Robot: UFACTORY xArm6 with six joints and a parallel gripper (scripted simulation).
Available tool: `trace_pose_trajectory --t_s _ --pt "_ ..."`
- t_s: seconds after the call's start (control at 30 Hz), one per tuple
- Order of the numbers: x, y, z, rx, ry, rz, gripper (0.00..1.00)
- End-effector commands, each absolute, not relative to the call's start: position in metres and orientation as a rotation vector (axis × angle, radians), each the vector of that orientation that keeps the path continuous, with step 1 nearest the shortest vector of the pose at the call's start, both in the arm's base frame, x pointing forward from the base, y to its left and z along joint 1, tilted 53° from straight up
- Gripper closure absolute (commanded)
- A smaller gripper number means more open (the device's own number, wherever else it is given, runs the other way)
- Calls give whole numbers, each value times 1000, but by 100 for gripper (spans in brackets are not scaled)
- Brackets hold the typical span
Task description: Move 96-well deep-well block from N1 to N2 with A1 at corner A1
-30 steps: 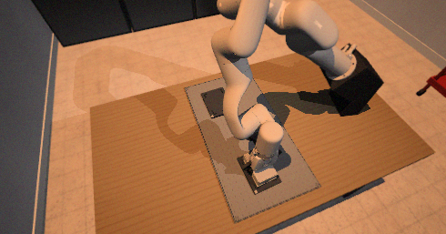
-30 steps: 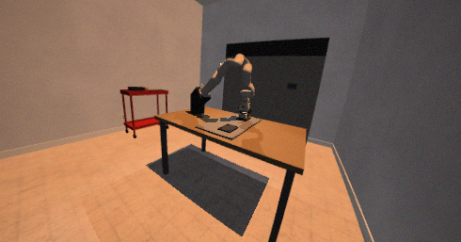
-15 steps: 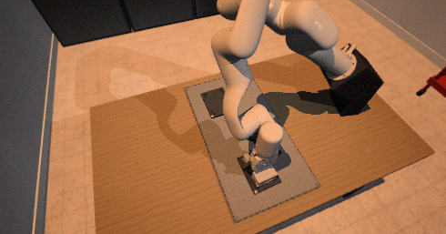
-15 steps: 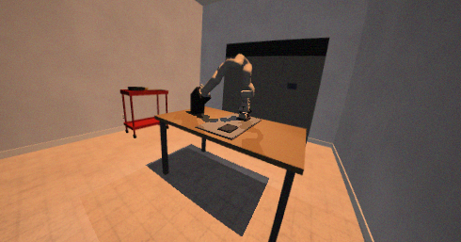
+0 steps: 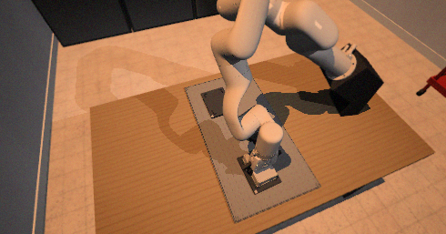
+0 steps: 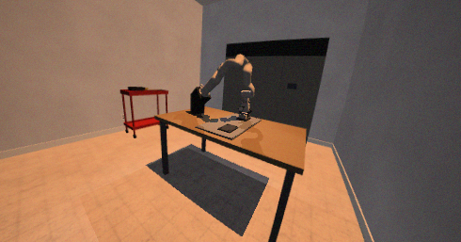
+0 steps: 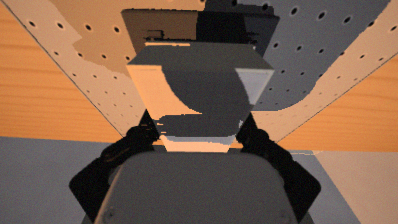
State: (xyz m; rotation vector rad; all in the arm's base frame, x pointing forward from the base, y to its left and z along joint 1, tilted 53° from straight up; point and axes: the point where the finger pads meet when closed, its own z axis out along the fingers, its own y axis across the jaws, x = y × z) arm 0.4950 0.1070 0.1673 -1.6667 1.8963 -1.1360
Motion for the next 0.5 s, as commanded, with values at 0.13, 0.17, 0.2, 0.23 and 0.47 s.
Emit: trace_pose_trajectory --t_s 0.13,0.17,0.2,0.23,0.47 --pt "496 107 167 -1666 1894 -1135 100" --pt "496 107 167 -1666 1894 -1135 100" --pt "496 107 167 -1666 1894 -1135 100" --pt "496 107 167 -1666 1894 -1135 100" --pt "497 107 166 -1666 1894 -1135 100"
